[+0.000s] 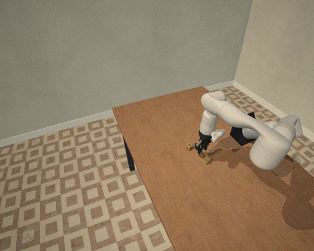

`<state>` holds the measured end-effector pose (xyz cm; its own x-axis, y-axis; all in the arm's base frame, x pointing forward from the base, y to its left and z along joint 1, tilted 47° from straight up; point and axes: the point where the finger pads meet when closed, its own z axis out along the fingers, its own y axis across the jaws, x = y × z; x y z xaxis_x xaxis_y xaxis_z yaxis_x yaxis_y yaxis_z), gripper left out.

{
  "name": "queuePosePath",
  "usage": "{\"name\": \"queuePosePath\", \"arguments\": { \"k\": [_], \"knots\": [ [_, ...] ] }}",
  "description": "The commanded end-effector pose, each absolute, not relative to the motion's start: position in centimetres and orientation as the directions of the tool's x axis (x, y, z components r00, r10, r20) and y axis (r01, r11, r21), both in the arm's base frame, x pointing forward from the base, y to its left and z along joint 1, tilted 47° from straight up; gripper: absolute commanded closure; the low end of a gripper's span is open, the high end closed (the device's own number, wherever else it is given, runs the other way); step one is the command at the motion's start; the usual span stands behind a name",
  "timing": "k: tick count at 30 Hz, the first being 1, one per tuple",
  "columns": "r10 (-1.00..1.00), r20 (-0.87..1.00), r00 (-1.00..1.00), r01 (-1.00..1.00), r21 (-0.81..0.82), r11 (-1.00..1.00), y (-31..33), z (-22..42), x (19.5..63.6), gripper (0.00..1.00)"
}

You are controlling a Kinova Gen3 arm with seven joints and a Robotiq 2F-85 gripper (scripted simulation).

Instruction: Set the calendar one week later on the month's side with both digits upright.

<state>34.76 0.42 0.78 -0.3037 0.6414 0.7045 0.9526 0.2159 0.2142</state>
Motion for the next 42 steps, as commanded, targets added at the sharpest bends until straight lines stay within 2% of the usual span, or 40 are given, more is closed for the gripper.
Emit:
{"name": "queuePosePath", "arguments": {
  "k": [1,42],
  "knots": [
    [0.642,0.704,-0.304,0.953,0.215,0.215,0.4,0.8,34.8,0.54],
    [0.642,0.704,-0.304,0.953,0.215,0.215,2.5,-1.1,34.7,0.54]
  ]
}}
